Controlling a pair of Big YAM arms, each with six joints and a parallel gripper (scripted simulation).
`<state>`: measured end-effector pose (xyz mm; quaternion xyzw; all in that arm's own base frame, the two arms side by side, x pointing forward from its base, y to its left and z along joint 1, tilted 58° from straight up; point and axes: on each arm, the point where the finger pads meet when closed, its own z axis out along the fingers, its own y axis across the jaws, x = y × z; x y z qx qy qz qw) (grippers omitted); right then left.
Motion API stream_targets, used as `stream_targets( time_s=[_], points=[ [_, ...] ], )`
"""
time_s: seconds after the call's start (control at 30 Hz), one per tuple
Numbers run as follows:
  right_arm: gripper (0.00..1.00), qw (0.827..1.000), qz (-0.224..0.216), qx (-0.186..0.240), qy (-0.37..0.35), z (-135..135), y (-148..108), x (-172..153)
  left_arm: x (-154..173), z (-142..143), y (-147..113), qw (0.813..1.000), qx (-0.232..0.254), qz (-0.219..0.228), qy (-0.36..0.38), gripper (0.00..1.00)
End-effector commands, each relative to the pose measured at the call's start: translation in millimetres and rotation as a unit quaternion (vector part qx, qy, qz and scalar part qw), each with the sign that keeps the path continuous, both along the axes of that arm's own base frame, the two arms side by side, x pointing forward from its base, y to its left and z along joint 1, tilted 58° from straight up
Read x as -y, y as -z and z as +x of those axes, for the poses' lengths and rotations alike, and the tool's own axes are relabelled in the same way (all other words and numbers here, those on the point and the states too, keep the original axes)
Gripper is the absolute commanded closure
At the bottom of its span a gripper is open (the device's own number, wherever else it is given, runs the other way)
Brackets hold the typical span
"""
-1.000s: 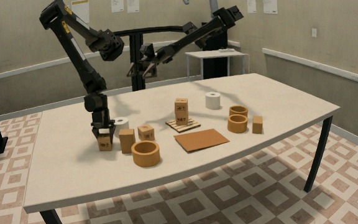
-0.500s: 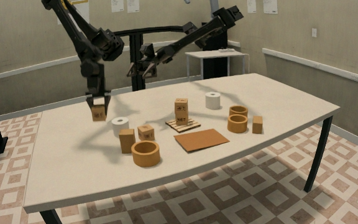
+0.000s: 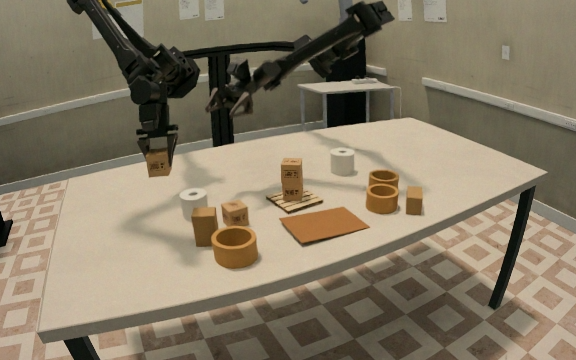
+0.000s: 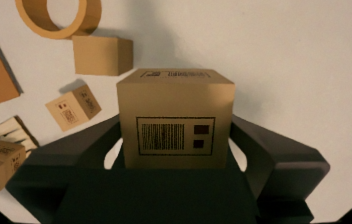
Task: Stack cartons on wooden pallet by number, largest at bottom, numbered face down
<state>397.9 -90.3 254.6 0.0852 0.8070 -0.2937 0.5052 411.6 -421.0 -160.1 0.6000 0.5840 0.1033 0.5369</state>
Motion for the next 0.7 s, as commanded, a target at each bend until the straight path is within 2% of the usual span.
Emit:
stream_targets(
  time_s=[0.0,0.07,0.17,0.23,0.37,0.47,0.67],
  points=[
    [0.5,1.0,0.007,0.007,0.006,1.4,-2.3,2.2,35.8,-65.4,-47.0,0.997,-0.065,-0.039,-0.012,0.0],
    [0.5,1.0,0.007,0.007,0.006,1.4,-2.3,2.2,30.2,-104.1,-68.3,0.995,-0.082,-0.031,-0.038,0.0],
    [0.5,1.0,0.007,0.007,0.006,1.4,-2.3,2.2,2.6,-163.2,-90.9,0.993,-0.091,-0.006,-0.076,0.0],
    [0.5,1.0,0.007,0.007,0.006,1.4,-2.3,2.2,2.6,-163.2,-90.9,0.993,-0.091,-0.006,-0.076,0.0],
    [0.5,1.0,0.003,0.004,0.004,1.4,-2.3,2.2,-41.4,-220.8,-137.2,0.992,-0.067,0.0,-0.111,0.0],
    [0.5,1.0,0.003,0.004,0.004,1.4,-2.3,2.2,-81.4,-254.8,-169.8,0.991,-0.034,-0.019,-0.128,0.0],
    [0.5,1.0,0.003,0.004,0.004,1.4,-2.3,2.2,-135.4,-283.3,-205.4,0.989,0.016,-0.054,-0.137,0.0]
  ],
)
